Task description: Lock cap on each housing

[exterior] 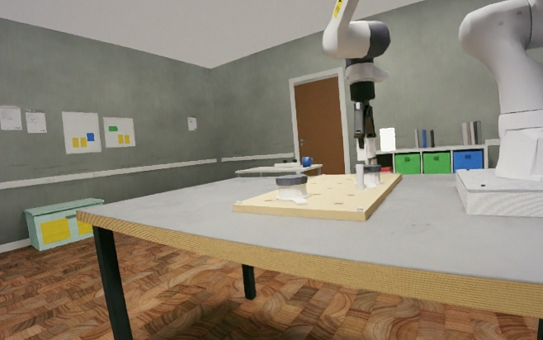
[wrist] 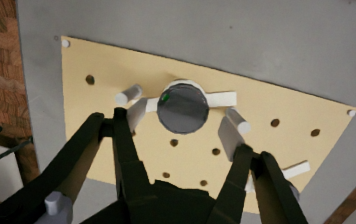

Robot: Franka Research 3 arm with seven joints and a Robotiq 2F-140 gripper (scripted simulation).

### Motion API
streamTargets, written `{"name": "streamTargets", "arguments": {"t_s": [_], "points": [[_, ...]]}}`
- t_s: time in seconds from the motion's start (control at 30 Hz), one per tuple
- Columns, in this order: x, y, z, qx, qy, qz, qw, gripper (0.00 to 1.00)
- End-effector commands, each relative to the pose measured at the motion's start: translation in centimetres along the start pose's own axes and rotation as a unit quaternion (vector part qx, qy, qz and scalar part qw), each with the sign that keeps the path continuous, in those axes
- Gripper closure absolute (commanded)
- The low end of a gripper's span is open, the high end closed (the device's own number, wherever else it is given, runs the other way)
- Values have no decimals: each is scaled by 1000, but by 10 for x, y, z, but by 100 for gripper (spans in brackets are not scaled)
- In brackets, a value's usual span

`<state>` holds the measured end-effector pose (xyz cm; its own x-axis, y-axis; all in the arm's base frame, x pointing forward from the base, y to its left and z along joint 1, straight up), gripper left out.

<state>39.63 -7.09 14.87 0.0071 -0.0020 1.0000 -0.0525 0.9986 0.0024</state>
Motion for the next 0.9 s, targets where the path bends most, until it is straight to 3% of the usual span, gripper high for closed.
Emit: {"name": "streamTargets", "arguments": {"t_s": [0.0, 0.87], "points": [[-4, -1, -1, 4, -4, 1, 1000, 22], [-27, -1, -1, 4, -4, 1, 1000, 22]]}}
Point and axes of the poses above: the point where the finger pads meet when closed, its own x axis back along the fingers, its own y axis across the jaws, z = x × y, the point moved 8 cm from there along x, back along the fingers
